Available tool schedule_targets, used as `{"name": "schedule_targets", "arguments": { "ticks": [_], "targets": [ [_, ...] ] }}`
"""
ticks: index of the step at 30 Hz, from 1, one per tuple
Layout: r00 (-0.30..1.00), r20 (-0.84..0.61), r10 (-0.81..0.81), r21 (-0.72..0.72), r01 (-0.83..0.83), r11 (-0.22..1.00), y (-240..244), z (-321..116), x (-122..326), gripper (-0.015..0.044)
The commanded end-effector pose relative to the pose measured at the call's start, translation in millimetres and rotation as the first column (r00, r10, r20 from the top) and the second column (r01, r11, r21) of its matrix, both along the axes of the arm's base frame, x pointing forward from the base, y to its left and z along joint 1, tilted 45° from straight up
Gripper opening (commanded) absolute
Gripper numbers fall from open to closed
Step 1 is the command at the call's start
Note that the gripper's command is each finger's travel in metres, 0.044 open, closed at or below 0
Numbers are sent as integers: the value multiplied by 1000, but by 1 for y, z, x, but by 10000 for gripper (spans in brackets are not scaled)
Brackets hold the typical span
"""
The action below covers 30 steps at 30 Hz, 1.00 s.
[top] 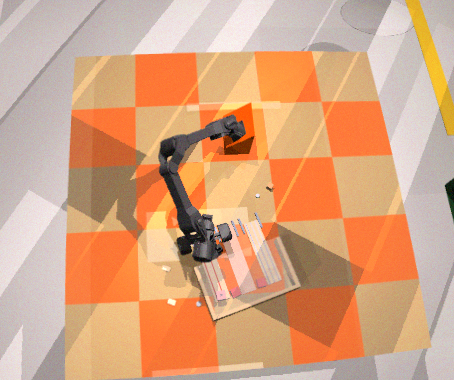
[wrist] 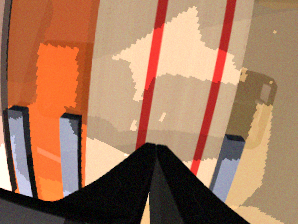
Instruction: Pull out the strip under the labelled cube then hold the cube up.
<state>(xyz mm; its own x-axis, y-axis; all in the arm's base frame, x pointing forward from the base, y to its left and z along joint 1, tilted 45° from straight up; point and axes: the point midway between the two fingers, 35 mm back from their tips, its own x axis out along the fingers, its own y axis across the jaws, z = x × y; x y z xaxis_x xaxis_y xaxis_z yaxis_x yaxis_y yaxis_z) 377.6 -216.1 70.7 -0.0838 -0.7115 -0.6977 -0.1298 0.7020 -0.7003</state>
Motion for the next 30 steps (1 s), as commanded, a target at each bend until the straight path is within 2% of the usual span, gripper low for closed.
{"name": "schedule_targets", "arguments": {
  "ticks": [1,30],
  "targets": [
    [1000,-12,-5,3,5,1000,-2,-2,-10,0],
    [1000,-14,-5,3,5,1000,-5,5,-54,0]
  ]
}}
